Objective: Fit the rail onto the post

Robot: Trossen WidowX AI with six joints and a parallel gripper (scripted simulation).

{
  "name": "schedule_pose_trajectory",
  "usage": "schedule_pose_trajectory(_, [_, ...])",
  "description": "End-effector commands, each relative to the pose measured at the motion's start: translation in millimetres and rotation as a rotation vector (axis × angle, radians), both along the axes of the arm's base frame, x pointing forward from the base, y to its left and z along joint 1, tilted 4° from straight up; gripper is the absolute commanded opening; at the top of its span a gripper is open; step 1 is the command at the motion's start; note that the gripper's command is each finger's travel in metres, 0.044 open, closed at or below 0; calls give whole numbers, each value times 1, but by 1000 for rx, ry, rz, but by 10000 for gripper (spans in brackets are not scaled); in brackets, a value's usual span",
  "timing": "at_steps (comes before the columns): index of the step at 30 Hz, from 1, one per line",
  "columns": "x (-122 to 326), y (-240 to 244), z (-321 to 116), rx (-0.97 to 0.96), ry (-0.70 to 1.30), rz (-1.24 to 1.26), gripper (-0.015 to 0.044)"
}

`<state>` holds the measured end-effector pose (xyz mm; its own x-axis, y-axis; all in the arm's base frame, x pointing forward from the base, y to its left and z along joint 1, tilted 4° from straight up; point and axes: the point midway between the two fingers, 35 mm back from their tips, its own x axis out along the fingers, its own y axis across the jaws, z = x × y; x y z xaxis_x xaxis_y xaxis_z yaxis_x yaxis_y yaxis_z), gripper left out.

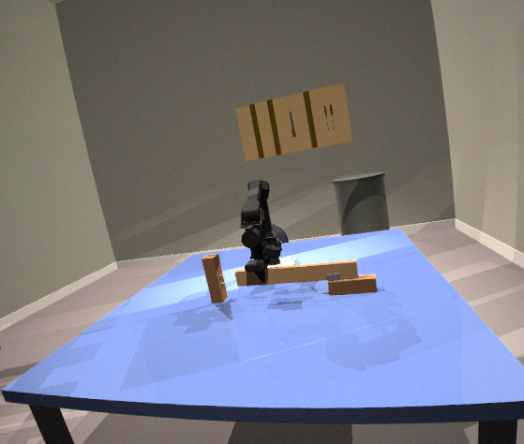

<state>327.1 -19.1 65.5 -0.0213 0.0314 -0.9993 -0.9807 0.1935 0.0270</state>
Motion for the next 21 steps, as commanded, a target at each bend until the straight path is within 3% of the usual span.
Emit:
schedule_pose_trajectory(1, [-1, 1, 0, 3, 0, -4, 0])
schedule_pose_trajectory(21, [-1, 1, 1, 3, 0, -4, 0])
